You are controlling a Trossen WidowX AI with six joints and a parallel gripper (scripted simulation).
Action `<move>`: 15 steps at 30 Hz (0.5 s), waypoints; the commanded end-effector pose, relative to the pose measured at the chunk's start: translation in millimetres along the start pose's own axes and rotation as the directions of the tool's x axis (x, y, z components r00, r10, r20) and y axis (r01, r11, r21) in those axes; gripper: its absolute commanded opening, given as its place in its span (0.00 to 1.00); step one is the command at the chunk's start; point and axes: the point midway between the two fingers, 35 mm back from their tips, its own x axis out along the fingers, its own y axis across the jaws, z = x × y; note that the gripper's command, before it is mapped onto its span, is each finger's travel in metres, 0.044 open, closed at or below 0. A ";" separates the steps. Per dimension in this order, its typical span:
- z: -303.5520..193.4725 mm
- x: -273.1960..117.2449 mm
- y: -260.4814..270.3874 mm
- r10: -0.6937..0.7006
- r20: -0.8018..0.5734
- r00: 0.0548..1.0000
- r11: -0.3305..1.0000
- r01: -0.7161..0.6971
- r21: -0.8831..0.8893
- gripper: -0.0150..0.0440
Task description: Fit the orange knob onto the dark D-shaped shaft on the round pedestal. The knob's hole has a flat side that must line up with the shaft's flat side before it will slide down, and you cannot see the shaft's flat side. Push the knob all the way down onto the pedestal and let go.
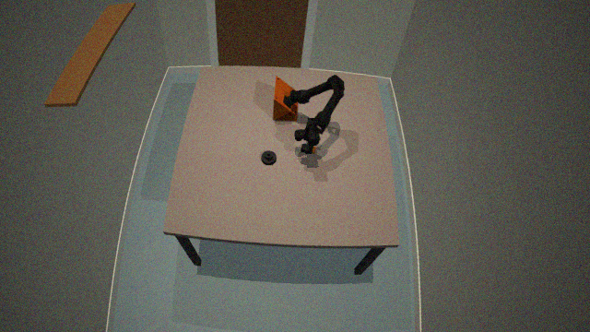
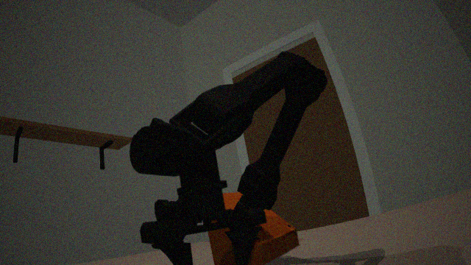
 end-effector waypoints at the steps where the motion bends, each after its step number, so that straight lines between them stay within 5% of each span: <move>1: 1.5 7.8 -0.4 -0.006 0.001 1.000 1.000 0.006 0.011 1.00; 15: 0.5 26.2 -2.1 -0.006 -0.002 1.000 1.000 0.006 0.011 0.96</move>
